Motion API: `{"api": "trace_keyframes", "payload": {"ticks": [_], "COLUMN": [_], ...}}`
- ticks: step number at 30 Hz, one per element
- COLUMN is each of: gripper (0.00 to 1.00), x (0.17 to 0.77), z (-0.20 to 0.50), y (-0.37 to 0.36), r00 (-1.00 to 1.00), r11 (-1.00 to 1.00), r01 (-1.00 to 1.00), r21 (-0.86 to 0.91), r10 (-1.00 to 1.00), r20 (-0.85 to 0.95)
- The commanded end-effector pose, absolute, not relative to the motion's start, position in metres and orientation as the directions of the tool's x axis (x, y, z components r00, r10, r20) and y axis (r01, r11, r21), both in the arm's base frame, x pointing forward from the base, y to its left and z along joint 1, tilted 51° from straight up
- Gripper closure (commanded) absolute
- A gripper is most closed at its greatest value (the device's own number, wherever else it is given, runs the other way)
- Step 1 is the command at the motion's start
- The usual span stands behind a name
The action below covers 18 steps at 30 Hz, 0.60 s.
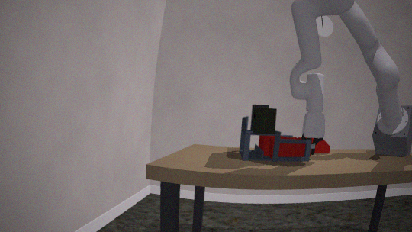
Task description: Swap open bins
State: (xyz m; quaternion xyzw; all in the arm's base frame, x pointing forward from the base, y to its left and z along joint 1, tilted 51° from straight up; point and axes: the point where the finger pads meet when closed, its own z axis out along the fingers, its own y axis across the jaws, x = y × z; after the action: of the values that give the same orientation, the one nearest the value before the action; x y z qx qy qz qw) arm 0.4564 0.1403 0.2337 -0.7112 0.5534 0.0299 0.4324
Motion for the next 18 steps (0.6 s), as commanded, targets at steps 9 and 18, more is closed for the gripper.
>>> {"api": "trace_keyframes", "payload": {"ticks": [9,18], "gripper": [1.00,1.00], "x": [0.470,0.476], "z": [0.243,0.248], "y": [0.140,0.140], "r00": [0.385,0.385], "r11": [-0.013,-0.013], "r01": [-0.813,-0.813], "r21": [-0.582,-0.582], "r10": [-0.761,-0.761], "r20": [-0.521,-0.521]}}
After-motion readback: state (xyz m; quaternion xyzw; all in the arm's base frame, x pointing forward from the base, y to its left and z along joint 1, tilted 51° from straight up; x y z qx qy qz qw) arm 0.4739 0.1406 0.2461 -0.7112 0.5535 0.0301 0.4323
